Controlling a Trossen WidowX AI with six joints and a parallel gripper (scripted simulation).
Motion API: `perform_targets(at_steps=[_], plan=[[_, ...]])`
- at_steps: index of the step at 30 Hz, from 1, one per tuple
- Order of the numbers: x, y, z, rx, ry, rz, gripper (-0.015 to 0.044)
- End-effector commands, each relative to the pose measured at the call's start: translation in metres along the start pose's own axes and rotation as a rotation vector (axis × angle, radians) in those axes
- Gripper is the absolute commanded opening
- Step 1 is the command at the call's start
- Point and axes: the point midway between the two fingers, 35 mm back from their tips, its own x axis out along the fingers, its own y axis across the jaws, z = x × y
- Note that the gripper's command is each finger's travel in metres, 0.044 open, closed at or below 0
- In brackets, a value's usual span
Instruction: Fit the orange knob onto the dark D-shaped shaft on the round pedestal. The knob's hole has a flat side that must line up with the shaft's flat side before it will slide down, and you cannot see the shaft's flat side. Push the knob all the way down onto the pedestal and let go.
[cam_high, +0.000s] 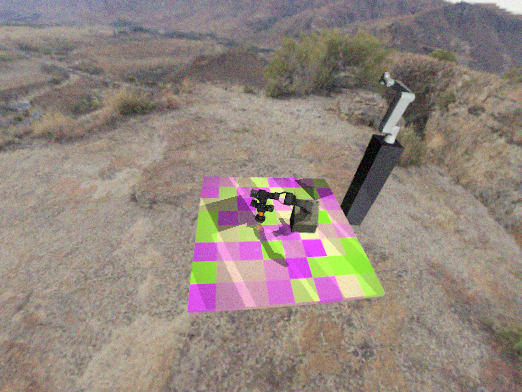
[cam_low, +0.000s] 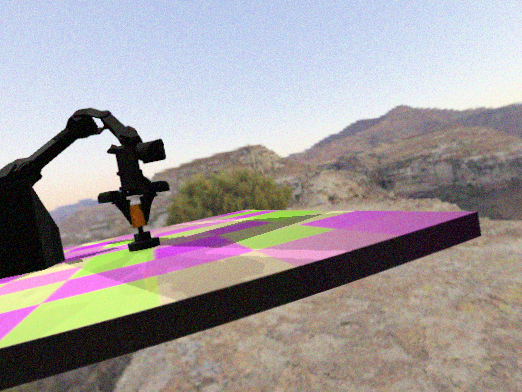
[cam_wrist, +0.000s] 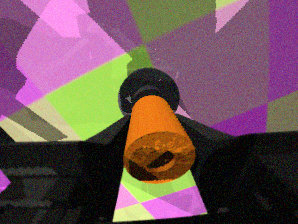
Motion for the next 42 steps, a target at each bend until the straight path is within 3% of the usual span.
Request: perform_targets(at_steps=[1,13,37,42], plan=[[-0.0008,-0.0001,0.0003,-0.008,-0.002,-0.001,0.0000],[-0.0019,0.0001,0.0003,-0.217,-0.001,-0.001,0.0000],[-0.0041,-0.0003,0.0008,-0.226,-0.001,-0.001,0.0000],[-0.0033,0.0002,0.0004,-0.387,-0.001,-0.001,0.0000]])
